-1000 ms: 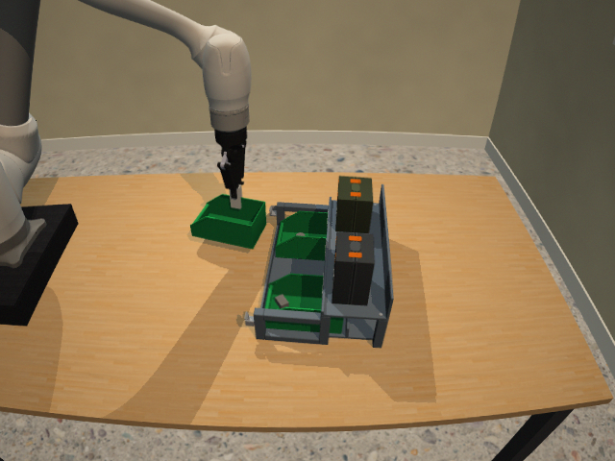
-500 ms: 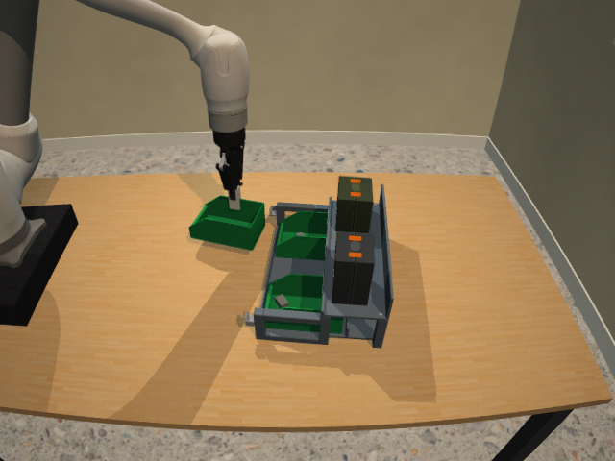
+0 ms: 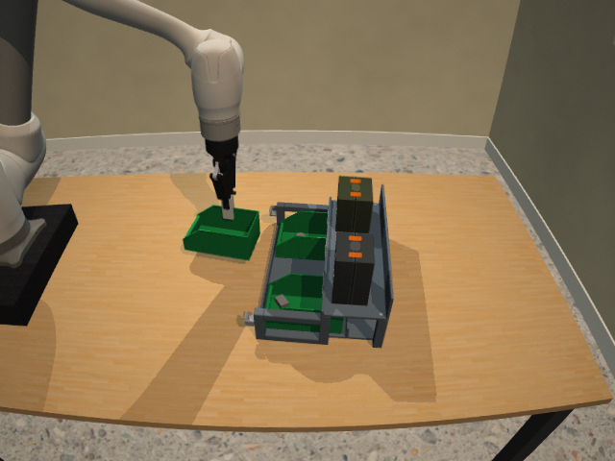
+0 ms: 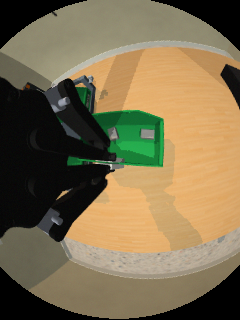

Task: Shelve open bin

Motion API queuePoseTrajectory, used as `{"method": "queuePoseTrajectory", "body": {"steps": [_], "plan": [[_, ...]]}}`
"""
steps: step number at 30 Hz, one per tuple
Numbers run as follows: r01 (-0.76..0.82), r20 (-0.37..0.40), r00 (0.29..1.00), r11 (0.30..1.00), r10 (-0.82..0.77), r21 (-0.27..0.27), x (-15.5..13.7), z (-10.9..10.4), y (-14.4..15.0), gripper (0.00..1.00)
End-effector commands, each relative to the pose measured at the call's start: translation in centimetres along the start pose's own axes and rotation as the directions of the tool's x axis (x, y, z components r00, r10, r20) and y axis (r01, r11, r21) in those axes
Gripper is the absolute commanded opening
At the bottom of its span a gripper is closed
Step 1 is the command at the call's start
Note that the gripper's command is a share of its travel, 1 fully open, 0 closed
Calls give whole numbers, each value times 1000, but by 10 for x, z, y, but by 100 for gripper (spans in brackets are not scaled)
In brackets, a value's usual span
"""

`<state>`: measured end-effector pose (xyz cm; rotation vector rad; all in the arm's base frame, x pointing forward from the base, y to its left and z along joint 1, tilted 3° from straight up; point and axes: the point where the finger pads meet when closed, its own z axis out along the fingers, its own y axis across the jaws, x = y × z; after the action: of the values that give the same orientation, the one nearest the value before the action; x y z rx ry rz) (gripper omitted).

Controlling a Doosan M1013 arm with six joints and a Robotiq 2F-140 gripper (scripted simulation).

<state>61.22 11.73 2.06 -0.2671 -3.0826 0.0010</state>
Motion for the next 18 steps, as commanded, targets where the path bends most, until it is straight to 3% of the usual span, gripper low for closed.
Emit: {"method": "queuePoseTrajectory", "body": {"steps": [1,18], "plan": [[26,2,1000,1000,-26,0,2,0,-17,0],[94,2,996,996,-94,0,7,2,-60,0]]}}
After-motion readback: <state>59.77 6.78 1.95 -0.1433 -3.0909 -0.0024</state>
